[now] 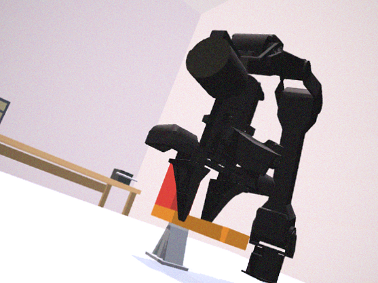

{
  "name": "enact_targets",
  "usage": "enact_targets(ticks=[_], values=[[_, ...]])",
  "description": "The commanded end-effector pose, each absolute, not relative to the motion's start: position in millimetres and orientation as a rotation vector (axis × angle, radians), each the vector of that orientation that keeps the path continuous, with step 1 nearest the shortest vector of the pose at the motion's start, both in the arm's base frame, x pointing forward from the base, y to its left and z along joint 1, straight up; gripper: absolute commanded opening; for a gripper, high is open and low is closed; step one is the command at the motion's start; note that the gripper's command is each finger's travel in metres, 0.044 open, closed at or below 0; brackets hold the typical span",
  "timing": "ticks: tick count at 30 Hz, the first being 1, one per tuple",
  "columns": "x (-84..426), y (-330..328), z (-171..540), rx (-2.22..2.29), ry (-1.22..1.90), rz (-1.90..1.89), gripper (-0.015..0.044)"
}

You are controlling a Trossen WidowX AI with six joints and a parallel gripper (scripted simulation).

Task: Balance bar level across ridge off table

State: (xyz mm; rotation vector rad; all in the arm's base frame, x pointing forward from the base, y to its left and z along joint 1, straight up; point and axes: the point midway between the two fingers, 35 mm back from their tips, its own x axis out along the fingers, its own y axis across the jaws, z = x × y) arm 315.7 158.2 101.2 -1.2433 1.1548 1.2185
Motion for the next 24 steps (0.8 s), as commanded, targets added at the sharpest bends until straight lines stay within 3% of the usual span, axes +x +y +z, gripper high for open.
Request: enact_targets(ticks=[1, 24], values=[[315.2, 158.4, 99.2, -1.239, 1.158, 1.219, 0.0], [315.7, 158.3, 101.3, -1.244, 1.154, 1.219, 0.0]])
